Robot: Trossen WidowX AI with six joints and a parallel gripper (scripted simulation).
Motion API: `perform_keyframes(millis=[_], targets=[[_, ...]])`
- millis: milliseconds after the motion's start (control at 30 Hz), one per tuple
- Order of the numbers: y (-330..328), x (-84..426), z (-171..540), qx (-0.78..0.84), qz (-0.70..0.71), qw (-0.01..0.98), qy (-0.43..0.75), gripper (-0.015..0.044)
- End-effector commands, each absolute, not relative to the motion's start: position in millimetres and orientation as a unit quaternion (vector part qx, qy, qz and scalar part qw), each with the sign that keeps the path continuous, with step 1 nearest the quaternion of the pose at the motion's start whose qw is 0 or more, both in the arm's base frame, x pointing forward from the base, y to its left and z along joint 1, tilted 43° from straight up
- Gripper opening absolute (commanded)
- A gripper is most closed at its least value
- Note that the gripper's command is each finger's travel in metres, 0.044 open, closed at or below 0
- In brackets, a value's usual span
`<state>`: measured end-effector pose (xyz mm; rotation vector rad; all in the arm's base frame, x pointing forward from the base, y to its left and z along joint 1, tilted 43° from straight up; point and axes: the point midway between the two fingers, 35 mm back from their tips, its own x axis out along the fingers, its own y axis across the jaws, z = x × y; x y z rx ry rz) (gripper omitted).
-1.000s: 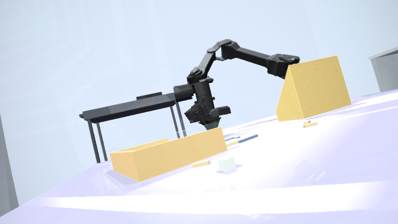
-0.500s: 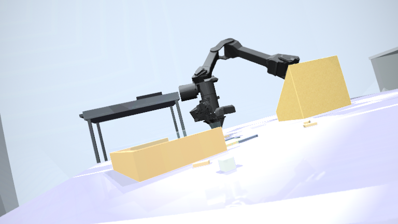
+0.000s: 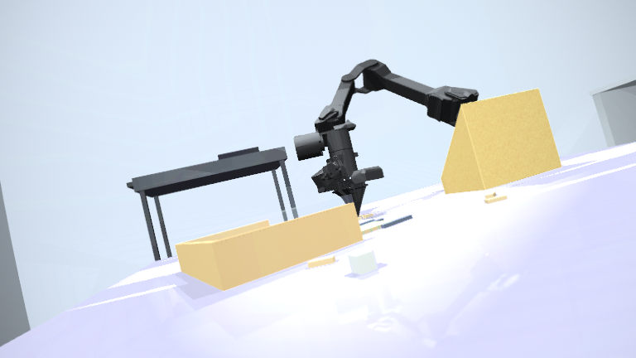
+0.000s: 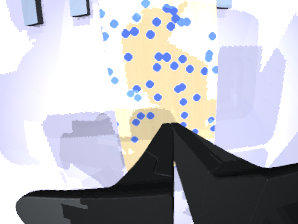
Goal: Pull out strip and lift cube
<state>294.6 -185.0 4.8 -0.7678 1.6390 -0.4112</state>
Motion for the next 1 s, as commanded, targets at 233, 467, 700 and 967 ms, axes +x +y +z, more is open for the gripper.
perform_keyframes(millis=[233, 467, 700, 967], targets=[[-190.4, 268.4, 4.9, -0.327, -0.176, 0.59, 0.716, 0.0], [-191.5, 258.7, 7.0, -0.328, -0.176, 0.59, 0.717, 0.0], [-192.6, 249.1, 9.1, -0.328, -0.176, 0.59, 0.717, 0.0], [-193.8, 238.3, 11.4, -0.328, -0.176, 0.59, 0.717, 0.0]])
